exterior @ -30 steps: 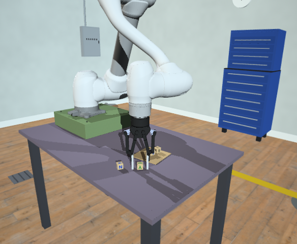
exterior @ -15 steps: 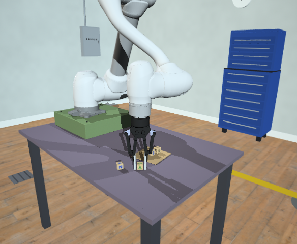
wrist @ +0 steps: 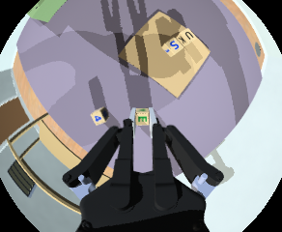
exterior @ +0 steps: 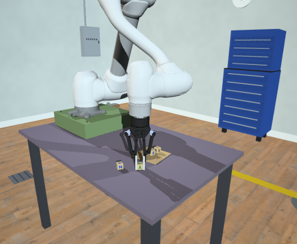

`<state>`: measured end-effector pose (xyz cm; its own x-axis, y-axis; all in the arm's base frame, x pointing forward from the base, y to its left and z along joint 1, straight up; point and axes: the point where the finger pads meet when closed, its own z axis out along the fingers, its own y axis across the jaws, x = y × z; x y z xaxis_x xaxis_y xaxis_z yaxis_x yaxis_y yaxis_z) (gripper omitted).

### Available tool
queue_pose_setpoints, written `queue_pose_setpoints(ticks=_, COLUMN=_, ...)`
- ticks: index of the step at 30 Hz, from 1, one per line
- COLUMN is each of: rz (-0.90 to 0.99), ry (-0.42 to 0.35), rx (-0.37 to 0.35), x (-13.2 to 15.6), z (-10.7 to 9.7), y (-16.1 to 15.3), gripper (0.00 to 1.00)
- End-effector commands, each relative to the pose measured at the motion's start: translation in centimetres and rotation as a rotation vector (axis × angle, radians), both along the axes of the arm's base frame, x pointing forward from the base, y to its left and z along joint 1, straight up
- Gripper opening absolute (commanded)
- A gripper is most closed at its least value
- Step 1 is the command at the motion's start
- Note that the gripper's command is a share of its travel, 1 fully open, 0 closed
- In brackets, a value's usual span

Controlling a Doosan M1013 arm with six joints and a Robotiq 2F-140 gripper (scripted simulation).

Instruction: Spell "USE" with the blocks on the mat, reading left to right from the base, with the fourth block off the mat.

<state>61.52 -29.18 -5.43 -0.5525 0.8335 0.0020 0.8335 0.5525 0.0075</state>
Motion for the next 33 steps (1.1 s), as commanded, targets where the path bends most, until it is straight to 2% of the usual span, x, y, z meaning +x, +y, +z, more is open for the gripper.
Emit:
queue_pose_setpoints(ticks=1, rz=0.0, ry=0.0, rx=0.0, x=0.0, z=0.0, y=0.01, gripper=0.13)
queue_pose_setpoints(ticks=33, rz=0.0, ry=0.0, rx=0.0, x=0.0, z=0.33, y=0.0, gripper=0.13)
